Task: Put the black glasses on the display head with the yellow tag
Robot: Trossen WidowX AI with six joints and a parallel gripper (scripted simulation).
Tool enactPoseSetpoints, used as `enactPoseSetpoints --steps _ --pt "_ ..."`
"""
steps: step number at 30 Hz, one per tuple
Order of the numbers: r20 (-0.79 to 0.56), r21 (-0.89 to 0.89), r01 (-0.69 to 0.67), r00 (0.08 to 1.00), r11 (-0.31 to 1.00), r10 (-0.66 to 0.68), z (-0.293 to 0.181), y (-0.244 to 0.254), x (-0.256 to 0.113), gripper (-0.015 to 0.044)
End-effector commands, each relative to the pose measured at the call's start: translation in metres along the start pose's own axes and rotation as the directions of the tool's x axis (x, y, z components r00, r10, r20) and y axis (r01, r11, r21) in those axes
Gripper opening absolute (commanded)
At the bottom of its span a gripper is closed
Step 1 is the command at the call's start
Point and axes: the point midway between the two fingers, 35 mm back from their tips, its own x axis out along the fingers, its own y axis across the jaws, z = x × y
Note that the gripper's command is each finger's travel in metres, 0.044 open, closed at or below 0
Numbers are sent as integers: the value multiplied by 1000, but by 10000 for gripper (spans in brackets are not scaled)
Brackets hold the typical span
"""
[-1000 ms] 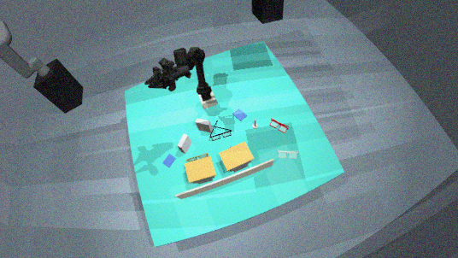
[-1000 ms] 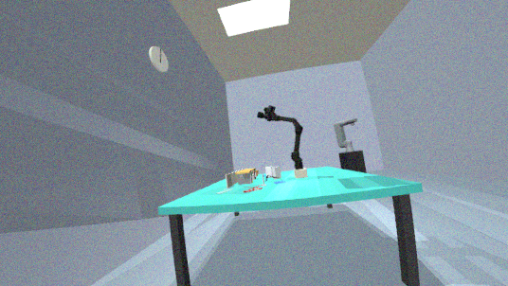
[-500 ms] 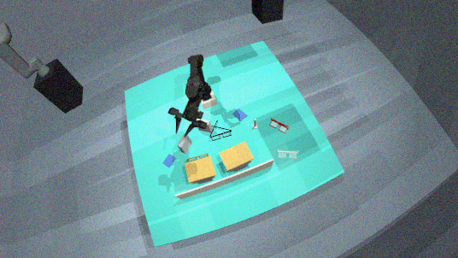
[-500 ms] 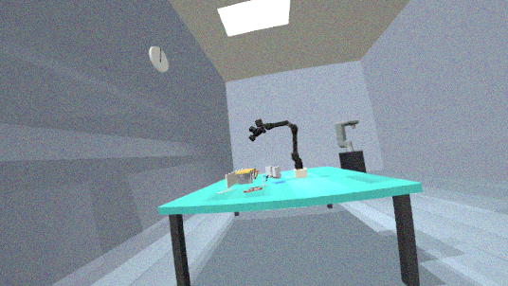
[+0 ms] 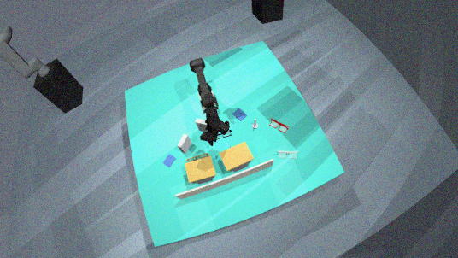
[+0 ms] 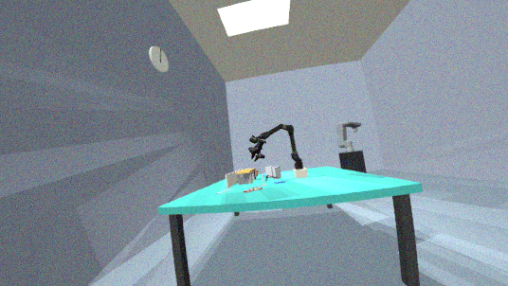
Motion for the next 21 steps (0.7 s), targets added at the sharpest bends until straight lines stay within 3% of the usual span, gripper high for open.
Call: enactPoseSetpoints --steps 1,8,15,18,21 --pt "-29 -222 -228 973 948 228 -1 67 20 200" --pt "-116 -519 -521 828 677 548 -13 167 21 200" --pt "-119 -525 -527 823 668 556 -14 170 21 200" --pt "-119 -525 -527 823 668 556 -14 170 21 121" --pt "-119 -525 -527 823 668 556 -14 170 21 120"
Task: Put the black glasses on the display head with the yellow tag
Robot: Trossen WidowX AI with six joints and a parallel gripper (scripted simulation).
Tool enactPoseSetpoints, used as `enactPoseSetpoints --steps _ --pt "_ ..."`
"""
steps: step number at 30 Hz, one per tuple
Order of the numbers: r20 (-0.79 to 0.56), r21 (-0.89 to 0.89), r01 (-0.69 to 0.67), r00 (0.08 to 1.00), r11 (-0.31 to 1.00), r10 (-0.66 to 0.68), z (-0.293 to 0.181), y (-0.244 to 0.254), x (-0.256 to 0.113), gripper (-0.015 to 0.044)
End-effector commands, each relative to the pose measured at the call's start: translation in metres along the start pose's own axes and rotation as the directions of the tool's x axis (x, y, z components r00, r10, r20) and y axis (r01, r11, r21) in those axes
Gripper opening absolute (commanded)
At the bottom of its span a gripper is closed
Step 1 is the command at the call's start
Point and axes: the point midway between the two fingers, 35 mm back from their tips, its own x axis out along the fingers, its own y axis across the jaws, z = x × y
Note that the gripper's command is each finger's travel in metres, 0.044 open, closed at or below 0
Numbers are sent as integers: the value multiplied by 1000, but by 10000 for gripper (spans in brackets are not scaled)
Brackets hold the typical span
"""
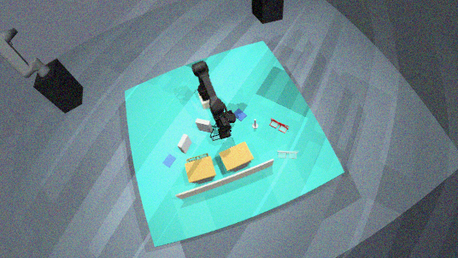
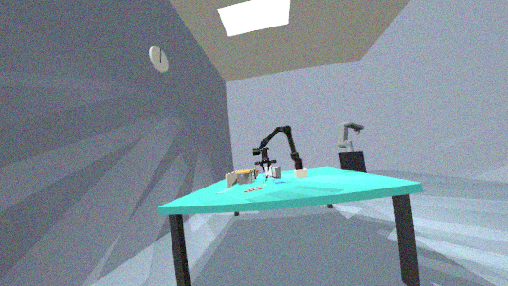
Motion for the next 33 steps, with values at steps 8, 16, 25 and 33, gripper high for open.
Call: enactPoseSetpoints --steps 8,16,25,33 --pt "3 -5 -12 1000 1000 12 1 2 5 120" --pt "3 -5 -12 1000 1000 12 1 0 17 120" --pt "3 -5 -12 1000 1000 12 2 -2 32 120" --pt "3 -5 -12 1000 1000 12 3 -4 45 120"
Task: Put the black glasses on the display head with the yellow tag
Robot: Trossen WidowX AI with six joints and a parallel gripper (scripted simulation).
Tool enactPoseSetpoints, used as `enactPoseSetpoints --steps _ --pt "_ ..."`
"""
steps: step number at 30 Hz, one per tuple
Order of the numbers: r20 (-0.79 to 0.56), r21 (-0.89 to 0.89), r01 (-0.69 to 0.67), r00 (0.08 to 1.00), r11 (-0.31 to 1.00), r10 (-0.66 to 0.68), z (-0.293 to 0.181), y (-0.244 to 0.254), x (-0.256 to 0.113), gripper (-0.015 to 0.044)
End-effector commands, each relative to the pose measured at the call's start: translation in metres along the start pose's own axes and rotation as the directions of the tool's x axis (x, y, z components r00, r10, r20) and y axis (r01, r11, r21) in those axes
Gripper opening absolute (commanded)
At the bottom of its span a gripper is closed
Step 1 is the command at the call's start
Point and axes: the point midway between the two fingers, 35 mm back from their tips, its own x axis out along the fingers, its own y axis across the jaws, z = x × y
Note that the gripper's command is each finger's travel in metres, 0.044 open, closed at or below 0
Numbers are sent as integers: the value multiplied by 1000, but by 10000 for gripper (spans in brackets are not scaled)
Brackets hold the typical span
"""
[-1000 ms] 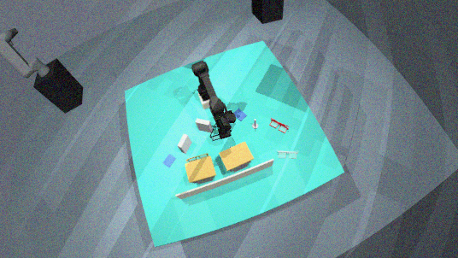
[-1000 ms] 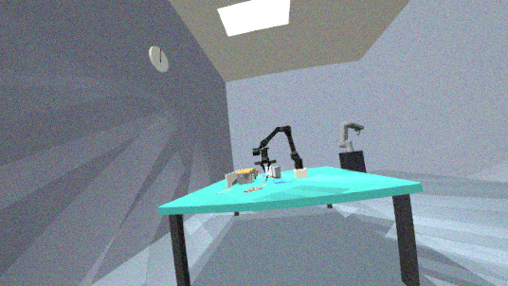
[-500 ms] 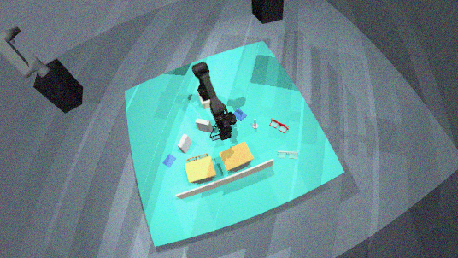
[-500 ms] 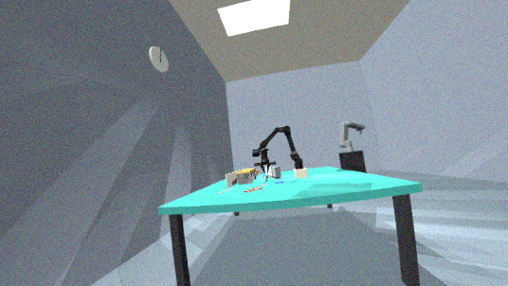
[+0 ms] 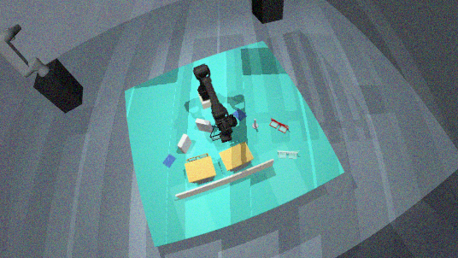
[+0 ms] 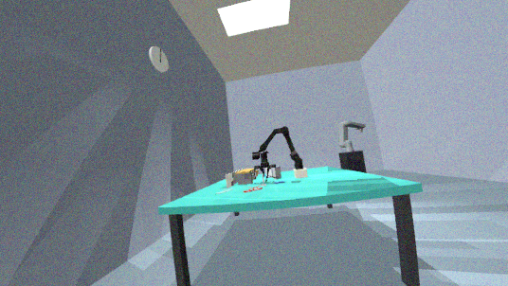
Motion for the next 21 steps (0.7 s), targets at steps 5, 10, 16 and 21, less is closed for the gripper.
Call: enactPoseSetpoints --steps 5,10,16,21 --pt "1 -1 -19 1000 1000 19 0 4 18 120" --pt "1 -1 -19 1000 1000 19 1 3 25 120" --pt "1 -1 -19 1000 1000 19 1 3 26 120" --pt "1 -1 -19 1000 1000 19 1 4 26 120"
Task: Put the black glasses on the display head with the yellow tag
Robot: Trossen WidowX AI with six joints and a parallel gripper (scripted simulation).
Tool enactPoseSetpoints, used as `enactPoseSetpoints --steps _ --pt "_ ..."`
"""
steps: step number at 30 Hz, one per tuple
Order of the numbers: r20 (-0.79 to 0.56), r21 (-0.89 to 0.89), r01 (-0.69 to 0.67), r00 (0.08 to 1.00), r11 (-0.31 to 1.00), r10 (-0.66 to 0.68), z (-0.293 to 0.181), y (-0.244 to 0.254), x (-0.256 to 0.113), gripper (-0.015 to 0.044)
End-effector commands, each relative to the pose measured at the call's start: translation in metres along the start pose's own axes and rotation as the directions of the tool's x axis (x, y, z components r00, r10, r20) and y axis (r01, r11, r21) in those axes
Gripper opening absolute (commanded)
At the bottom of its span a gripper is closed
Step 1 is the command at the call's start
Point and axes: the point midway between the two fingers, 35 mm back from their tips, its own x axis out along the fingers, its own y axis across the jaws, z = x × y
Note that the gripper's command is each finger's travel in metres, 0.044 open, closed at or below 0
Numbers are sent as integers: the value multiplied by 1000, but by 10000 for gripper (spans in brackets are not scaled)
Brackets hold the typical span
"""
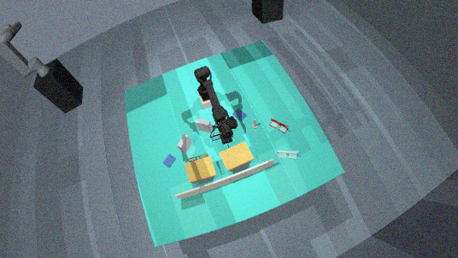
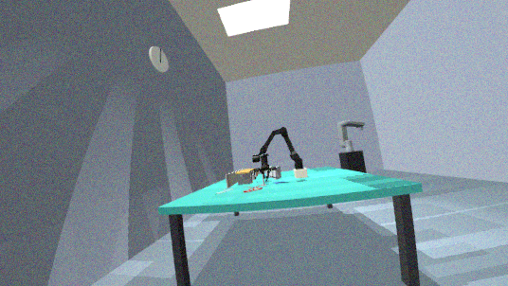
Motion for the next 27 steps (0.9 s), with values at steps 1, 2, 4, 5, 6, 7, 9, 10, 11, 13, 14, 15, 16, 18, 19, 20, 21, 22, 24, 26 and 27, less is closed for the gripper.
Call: enactPoseSetpoints --steps 1,2,4,5,6,7,9,10,11,13,14,15,16,18,19,20,21,22,24,26,27 --pt "2 0 -10 1000 1000 10 0 3 3 120" --pt "2 0 -10 1000 1000 10 0 3 3 120" --pt "2 0 -10 1000 1000 10 0 4 3 120" --pt "2 0 -10 1000 1000 10 0 4 3 120" --pt "2 0 -10 1000 1000 10 0 5 3 120" --pt "2 0 -10 1000 1000 10 0 5 3 120" --pt "2 0 -10 1000 1000 10 0 6 3 120" --pt "2 0 -10 1000 1000 10 0 7 3 120" --pt "2 0 -10 1000 1000 10 0 7 3 120" --pt "2 0 -10 1000 1000 10 0 8 3 120" --pt "-1 -2 -8 1000 1000 8 0 5 3 113" --pt "-1 -2 -8 1000 1000 8 0 5 3 107" --pt "-1 -2 -8 1000 1000 8 0 5 3 100" --pt "-1 -2 -8 1000 1000 8 0 5 3 87" --pt "-1 -2 -8 1000 1000 8 0 5 3 80" --pt "-1 -2 -8 1000 1000 8 0 5 3 73" --pt "-1 -2 -8 1000 1000 8 0 5 3 67" --pt "-1 -2 -8 1000 1000 8 0 5 3 60" --pt "-1 -2 -8 1000 1000 8 0 5 3 47" --pt "-1 -2 -8 1000 1000 8 0 5 3 33" --pt "-1 -2 -8 1000 1000 8 0 5 3 27"
